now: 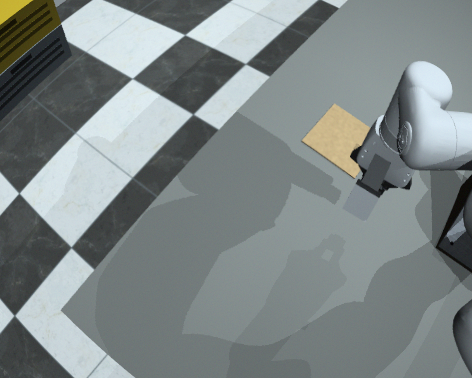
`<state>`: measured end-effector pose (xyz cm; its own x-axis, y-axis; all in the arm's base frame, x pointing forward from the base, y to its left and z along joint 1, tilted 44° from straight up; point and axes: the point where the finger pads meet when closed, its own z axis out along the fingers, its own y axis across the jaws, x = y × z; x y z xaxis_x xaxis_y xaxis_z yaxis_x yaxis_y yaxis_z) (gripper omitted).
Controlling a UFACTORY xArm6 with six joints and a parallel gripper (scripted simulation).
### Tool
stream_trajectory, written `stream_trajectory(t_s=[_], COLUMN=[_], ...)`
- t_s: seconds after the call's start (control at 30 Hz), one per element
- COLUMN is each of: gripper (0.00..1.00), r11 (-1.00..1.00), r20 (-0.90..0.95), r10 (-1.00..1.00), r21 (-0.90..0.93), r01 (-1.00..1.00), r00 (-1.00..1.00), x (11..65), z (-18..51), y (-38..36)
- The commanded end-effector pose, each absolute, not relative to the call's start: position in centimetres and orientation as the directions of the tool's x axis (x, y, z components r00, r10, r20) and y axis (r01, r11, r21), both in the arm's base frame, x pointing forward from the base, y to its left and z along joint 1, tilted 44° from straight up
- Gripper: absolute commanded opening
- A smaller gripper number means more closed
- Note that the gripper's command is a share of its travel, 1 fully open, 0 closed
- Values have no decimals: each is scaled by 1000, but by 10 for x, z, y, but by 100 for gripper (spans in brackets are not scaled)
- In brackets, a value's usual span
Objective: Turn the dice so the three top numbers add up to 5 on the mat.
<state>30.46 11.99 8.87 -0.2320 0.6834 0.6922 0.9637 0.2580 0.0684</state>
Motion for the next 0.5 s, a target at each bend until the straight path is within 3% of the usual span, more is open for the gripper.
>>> stream_trajectory(t_s=[0.0, 0.47], gripper=[15, 15], r11=[139, 22], r20=[687, 670], r10=[724, 737], r21=[-54, -161], r01=[989, 987], r00=[-64, 93], x=[306, 306], z=[89, 90], y=[121, 122])
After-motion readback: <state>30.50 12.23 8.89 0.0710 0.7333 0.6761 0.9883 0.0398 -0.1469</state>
